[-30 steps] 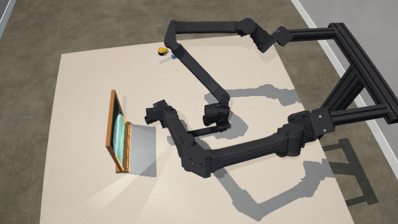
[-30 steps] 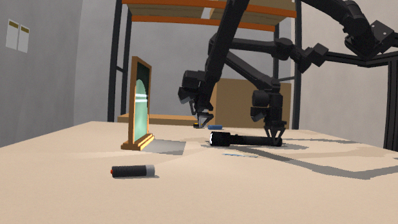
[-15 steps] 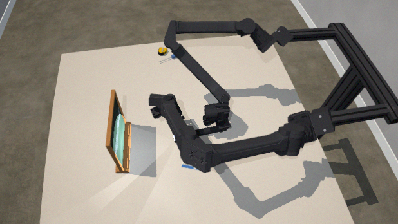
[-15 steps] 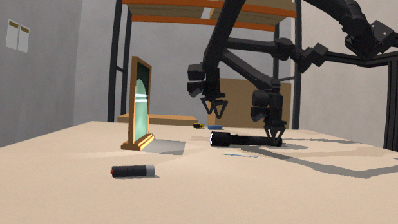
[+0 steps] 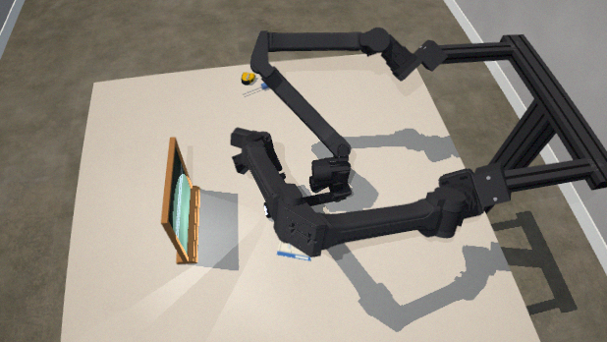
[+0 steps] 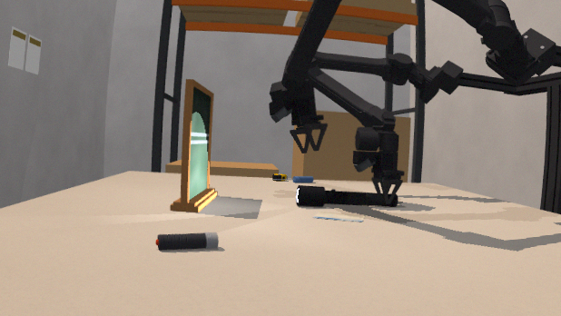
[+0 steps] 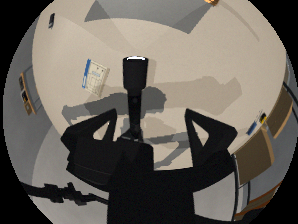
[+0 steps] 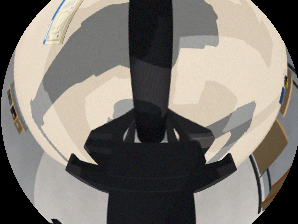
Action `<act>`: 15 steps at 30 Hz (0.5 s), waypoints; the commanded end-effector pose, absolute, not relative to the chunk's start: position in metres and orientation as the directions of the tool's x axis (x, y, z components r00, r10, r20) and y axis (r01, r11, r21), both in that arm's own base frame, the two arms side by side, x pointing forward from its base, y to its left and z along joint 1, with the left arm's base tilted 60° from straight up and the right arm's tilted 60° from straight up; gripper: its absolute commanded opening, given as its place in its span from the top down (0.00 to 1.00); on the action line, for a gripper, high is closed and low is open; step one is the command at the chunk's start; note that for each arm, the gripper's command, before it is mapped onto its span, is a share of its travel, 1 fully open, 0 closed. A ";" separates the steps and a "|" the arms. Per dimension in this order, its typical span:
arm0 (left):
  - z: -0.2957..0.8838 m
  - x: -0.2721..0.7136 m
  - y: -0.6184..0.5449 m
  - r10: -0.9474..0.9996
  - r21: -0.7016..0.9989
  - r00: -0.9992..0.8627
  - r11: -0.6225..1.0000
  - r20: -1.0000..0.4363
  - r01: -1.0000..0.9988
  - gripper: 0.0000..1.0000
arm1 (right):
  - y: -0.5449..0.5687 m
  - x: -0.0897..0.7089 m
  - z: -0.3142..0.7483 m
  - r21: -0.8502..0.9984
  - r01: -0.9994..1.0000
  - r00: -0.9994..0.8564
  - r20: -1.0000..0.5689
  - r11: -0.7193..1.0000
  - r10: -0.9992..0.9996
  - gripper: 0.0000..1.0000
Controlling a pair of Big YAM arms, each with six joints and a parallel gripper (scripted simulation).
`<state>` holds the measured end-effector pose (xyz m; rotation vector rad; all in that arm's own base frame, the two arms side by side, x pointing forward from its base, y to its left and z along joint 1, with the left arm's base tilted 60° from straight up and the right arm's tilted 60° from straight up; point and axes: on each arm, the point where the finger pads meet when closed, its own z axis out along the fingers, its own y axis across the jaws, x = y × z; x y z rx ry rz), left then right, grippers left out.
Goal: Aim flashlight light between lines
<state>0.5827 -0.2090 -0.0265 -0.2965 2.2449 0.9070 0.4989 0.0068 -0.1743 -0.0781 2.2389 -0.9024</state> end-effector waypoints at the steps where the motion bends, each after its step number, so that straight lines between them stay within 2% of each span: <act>1: -0.001 0.571 -0.238 0.043 0.506 -0.699 0.722 -0.714 -0.472 0.00 | -0.005 0.481 -0.175 -0.652 0.173 -0.771 -0.556 0.738 -0.310 0.71; 15: 0.023 0.551 -0.236 0.168 0.612 -0.681 0.624 -0.713 -0.486 0.00 | -0.005 0.481 -0.175 -0.652 0.173 -0.771 -0.556 0.738 -0.310 0.71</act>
